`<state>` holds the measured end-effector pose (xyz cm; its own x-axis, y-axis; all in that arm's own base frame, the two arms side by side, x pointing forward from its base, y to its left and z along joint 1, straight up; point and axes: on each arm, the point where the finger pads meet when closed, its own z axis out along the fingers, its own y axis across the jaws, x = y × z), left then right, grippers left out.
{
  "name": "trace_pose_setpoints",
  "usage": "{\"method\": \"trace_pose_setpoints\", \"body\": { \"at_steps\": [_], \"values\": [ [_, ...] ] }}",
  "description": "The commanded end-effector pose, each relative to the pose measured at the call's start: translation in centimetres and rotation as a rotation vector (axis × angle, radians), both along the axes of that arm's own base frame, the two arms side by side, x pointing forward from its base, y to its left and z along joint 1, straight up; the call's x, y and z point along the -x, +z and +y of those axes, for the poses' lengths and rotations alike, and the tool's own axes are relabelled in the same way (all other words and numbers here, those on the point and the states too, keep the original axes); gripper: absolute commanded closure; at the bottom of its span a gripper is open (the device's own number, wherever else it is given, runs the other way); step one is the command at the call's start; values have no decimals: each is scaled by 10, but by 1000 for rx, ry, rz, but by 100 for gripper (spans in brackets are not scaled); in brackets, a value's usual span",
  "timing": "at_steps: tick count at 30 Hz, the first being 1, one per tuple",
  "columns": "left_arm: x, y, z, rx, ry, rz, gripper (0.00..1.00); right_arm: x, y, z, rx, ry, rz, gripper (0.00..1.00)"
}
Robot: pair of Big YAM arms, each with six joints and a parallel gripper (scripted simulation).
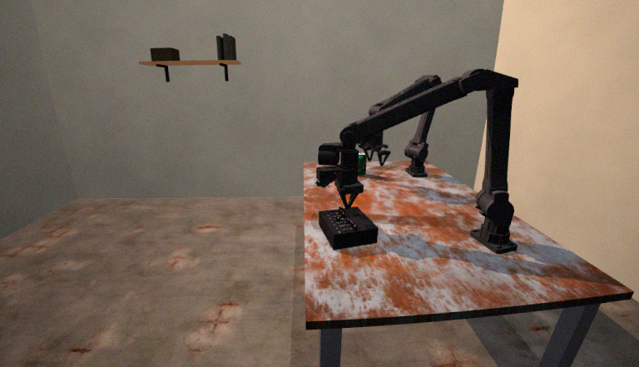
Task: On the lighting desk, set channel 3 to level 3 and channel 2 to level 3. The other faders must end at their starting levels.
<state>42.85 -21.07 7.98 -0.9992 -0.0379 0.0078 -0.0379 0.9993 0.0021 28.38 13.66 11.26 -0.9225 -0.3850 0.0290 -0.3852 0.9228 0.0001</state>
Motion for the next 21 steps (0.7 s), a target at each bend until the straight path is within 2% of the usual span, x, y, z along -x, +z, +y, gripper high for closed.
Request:
{"method": "trace_pose_setpoints", "body": {
  "at_steps": [1, 21],
  "values": [
    [-21, 32, -11, 36, 6, -82, 100, -10, 11, 5, -14, 0, -30, 0],
    [-19, 28, -10, 35, 6, -79, 100, -10, 11, 5, -14, 0, -30, 0]
  ]
}}
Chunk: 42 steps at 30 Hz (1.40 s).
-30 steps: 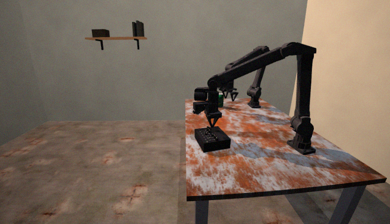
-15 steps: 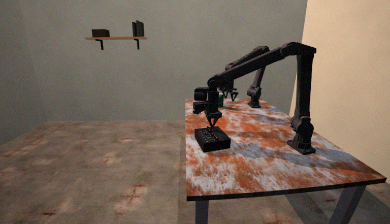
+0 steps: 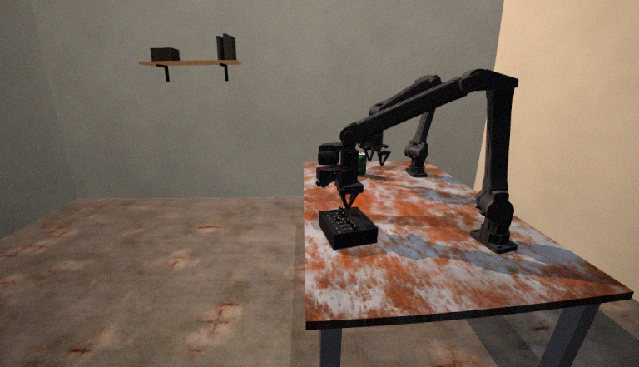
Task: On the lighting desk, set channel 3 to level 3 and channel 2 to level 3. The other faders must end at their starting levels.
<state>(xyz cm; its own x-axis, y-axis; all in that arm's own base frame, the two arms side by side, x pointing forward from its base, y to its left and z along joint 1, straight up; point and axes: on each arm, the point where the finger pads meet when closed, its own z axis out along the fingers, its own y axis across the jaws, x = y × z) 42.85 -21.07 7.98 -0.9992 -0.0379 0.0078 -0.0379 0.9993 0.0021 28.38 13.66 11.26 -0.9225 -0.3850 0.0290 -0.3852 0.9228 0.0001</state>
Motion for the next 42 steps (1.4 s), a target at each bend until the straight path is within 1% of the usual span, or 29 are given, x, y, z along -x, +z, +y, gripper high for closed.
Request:
{"method": "trace_pose_setpoints", "body": {
  "at_steps": [1, 3, 8, 11, 13, 15, 20, 22, 26, 37, 42],
  "values": [
    [-19, 28, -10, 35, 6, -79, 100, -10, 11, 5, -14, 0, -30, 0],
    [-18, 25, -9, 32, 6, -73, 100, -10, 11, 5, -14, 0, -30, 0],
    [-6, 1, -3, 8, 6, -26, 100, -10, 11, 5, -14, 0, -30, 0],
    [-10, -3, -5, 8, 6, -24, 100, -10, 11, 5, -14, 0, -30, 0],
    [-4, -7, -2, 4, 6, -17, 100, -10, 11, 5, -14, 0, -30, 0],
    [-12, -3, -6, 12, 6, -33, 100, -10, 11, 5, -14, 0, -30, 0],
    [-9, -3, -5, 12, 6, -33, 100, -10, 11, 5, -14, 0, -30, 0],
    [-6, -9, -3, 6, 6, -20, 100, -10, 11, 5, -14, 0, -30, 0],
    [-11, -3, -6, 14, 6, -37, 100, -10, 11, 5, -14, 0, -30, 0],
    [-11, -3, -5, 13, 6, -36, 100, -10, 11, 5, -14, 0, -30, 0],
    [-6, -12, -3, 5, 6, -19, 100, -10, 11, 5, -14, 0, -30, 0]
  ]
}}
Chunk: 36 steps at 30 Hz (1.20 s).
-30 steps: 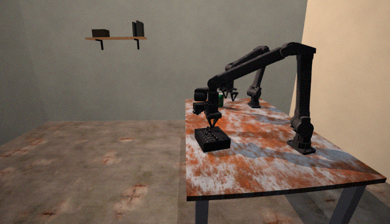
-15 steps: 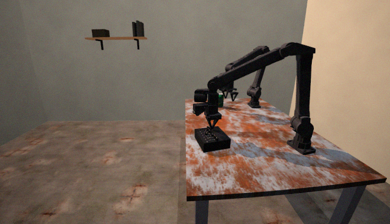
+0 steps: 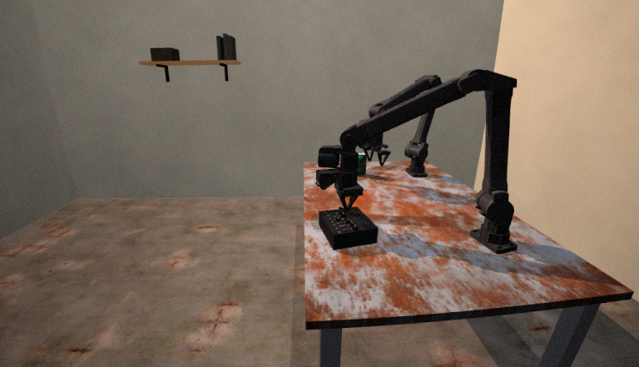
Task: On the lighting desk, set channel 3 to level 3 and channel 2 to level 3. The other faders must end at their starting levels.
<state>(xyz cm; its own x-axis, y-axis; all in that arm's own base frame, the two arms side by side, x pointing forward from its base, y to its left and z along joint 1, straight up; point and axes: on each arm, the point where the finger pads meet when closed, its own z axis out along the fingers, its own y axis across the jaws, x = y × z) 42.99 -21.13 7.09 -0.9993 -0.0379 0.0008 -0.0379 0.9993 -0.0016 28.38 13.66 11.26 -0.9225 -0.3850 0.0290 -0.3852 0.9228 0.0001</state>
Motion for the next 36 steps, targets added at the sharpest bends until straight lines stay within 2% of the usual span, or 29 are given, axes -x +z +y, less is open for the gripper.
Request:
{"method": "trace_pose_setpoints", "body": {
  "at_steps": [1, 7, 36],
  "values": [
    [-5, -4, -3, 1, 6, -11, 100, -10, 11, 5, -14, 0, -30, 0],
    [-12, 3, -6, 12, 6, -33, 100, -10, 11, 5, -14, 0, -30, 0],
    [-16, 3, -6, 13, 6, -35, 100, -10, 11, 5, -14, 0, -30, 0]
  ]
}}
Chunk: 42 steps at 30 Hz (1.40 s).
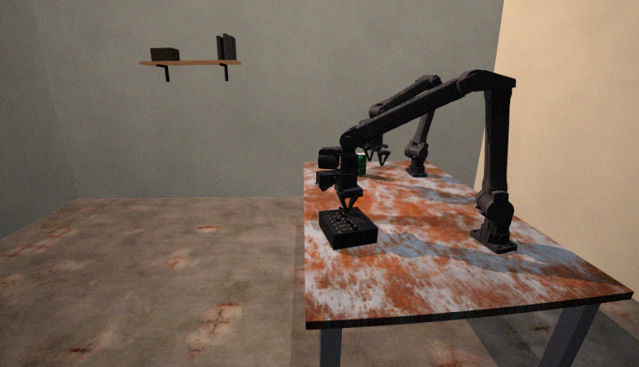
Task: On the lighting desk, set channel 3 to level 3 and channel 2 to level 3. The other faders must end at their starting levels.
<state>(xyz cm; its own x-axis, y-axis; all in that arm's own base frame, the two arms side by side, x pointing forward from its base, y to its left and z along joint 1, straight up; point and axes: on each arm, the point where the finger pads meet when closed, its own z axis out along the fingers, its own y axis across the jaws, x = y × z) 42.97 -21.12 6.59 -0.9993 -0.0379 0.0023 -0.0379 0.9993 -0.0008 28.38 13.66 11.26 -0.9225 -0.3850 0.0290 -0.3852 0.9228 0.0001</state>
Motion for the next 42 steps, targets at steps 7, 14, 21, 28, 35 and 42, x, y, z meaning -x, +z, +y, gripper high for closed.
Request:
{"method": "trace_pose_setpoints", "body": {
  "at_steps": [7, 14, 21, 28, 35, 42],
  "values": [
    [-26, 15, -7, 20, 6, -49, 100, -10, 11, 5, -14, 0, -30, 0],
    [-27, 12, -4, 14, 2, -39, 100, -10, 11, 5, -14, 0, -30, 0],
    [-29, 12, -3, 10, 0, -30, 100, -10, 11, 5, -14, 0, -30, 0],
    [-33, 13, -3, 12, 2, -35, 100, -10, 11, 5, -14, 0, -30, 0],
    [-37, 12, -3, 12, 2, -34, 100, -10, 11, 5, -14, 0, -30, 0],
    [-40, 13, -2, 12, 2, -35, 100, -10, 11, 5, -14, 0, -30, 0]
  ]
}}
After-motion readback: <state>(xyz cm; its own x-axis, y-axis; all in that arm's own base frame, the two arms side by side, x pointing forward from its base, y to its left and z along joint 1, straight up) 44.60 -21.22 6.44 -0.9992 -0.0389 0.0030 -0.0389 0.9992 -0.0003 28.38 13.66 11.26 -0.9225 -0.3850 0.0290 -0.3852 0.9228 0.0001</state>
